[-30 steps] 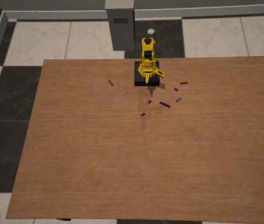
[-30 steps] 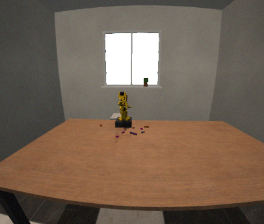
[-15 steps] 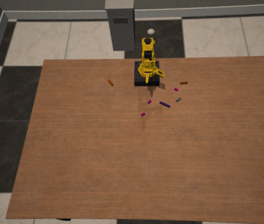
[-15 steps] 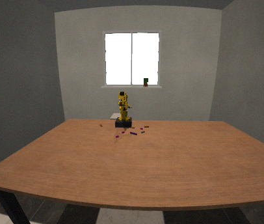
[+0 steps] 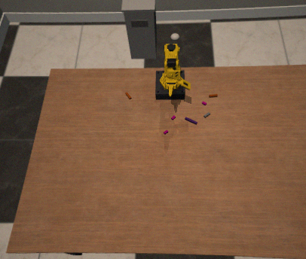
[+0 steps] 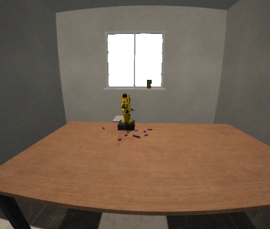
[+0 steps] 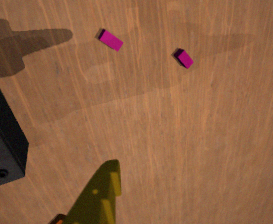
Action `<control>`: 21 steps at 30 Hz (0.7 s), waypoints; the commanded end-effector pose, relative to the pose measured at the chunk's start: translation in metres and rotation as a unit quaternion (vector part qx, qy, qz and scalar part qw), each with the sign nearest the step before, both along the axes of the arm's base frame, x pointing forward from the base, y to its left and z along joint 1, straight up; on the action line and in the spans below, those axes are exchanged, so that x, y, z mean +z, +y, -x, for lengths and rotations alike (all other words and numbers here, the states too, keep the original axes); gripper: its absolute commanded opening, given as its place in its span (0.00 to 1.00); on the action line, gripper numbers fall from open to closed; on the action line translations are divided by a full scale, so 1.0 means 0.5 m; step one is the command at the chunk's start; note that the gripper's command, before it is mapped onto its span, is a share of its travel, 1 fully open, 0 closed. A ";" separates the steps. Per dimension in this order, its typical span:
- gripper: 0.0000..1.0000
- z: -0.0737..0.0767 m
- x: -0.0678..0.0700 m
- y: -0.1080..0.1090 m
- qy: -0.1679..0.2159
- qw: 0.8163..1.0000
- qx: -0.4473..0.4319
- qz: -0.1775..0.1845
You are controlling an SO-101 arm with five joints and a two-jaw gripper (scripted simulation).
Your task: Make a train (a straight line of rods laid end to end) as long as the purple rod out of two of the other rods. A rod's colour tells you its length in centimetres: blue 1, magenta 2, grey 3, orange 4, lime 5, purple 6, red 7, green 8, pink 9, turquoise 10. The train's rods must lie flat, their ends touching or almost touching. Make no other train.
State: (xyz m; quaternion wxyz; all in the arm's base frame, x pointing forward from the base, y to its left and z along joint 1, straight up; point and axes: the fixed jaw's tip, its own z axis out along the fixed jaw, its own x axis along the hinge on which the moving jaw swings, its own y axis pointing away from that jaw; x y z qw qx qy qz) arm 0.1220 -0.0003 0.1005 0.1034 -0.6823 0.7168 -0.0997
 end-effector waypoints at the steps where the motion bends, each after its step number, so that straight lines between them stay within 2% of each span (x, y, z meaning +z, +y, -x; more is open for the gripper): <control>1: 1.00 0.000 -0.004 -0.002 0.005 1.000 -0.002 0.000; 12: 1.00 0.001 -0.004 -0.010 0.005 1.000 -0.018 0.000; 21: 1.00 0.008 -0.004 -0.058 0.005 0.993 -0.117 0.000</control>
